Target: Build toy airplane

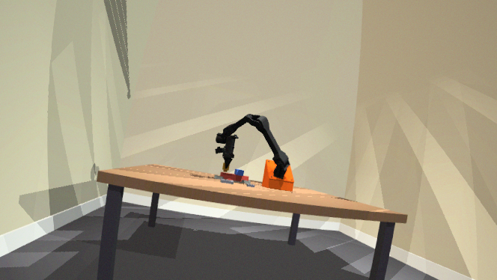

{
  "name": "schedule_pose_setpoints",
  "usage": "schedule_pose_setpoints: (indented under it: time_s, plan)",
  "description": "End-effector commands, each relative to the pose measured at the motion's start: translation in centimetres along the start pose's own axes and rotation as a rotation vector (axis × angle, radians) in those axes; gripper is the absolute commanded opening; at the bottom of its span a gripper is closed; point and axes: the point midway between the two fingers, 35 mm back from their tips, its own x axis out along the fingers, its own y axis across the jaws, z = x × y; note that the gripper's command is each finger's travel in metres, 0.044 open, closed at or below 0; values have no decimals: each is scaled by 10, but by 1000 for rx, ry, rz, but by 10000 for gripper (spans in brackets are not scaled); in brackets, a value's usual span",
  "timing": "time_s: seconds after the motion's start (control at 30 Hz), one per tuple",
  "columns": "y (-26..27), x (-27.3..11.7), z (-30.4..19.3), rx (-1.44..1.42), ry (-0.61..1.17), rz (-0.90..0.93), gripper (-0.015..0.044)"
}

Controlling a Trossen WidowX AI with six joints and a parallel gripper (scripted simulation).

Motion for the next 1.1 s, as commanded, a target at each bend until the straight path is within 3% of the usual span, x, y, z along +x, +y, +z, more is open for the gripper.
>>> schedule_pose_setpoints:
  time_s: [0.0, 0.27, 0.4, 0.47, 0.57, 0.9, 1.07]
  plan:
    - [0, 9, -2, 10, 5, 8, 67]
    - [1, 9, -1, 1, 3, 3, 79]
    - [1, 9, -1, 1, 3, 3, 52]
    - [1, 9, -1, 1, 3, 3, 0]
    - [1, 9, -1, 1, 3, 3, 0]
    - [1, 9, -1, 1, 3, 3, 260]
    - [1, 9, -1, 1, 3, 3, 260]
